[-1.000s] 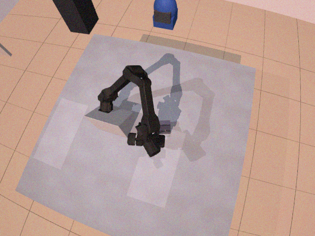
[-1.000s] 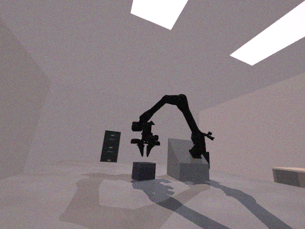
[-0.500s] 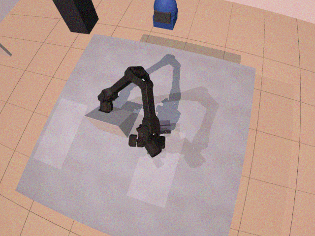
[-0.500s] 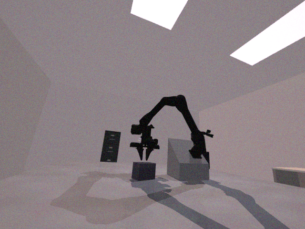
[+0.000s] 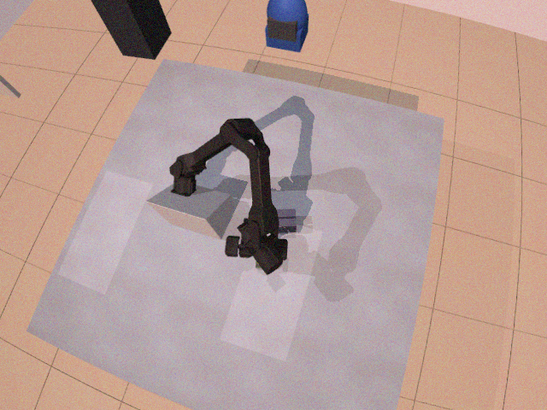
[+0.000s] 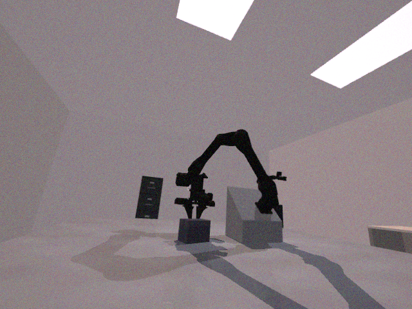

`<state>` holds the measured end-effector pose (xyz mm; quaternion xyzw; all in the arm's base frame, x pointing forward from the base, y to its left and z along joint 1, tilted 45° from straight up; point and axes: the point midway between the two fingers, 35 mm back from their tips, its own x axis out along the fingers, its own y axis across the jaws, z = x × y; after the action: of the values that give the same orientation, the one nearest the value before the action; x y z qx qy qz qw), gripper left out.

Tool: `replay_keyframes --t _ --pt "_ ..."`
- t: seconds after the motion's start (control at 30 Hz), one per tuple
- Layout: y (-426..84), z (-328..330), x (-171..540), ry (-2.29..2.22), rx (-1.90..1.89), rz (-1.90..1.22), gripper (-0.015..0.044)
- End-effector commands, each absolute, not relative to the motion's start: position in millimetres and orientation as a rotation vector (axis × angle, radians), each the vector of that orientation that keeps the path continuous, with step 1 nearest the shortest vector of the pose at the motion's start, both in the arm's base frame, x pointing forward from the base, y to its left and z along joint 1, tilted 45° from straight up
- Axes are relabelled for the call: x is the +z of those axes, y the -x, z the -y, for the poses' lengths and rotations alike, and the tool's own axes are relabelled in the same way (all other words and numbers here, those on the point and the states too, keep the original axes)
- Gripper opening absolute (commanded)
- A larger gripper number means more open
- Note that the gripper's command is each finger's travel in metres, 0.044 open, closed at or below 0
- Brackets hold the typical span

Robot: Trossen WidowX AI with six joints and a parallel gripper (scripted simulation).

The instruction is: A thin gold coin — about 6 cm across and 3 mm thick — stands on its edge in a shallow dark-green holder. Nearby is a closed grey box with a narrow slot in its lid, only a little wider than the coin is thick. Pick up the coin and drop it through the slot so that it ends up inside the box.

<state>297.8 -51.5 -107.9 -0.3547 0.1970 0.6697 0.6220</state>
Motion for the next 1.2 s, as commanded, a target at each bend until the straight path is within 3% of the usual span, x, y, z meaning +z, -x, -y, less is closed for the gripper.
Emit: replay_keyframes --t 0.0,0.7,0.9,1.17 --pt "-296.3 44.3 -113.5 0.804 1.539 -0.453 0.0161" --pt "-294.9 20.7 -135.0 0.801 1.54 -0.45 0.0161" --pt "-294.9 20.7 -135.0 0.801 1.54 -0.45 0.0003" --pt "-294.9 20.7 -135.0 0.801 1.54 -0.45 0.0"
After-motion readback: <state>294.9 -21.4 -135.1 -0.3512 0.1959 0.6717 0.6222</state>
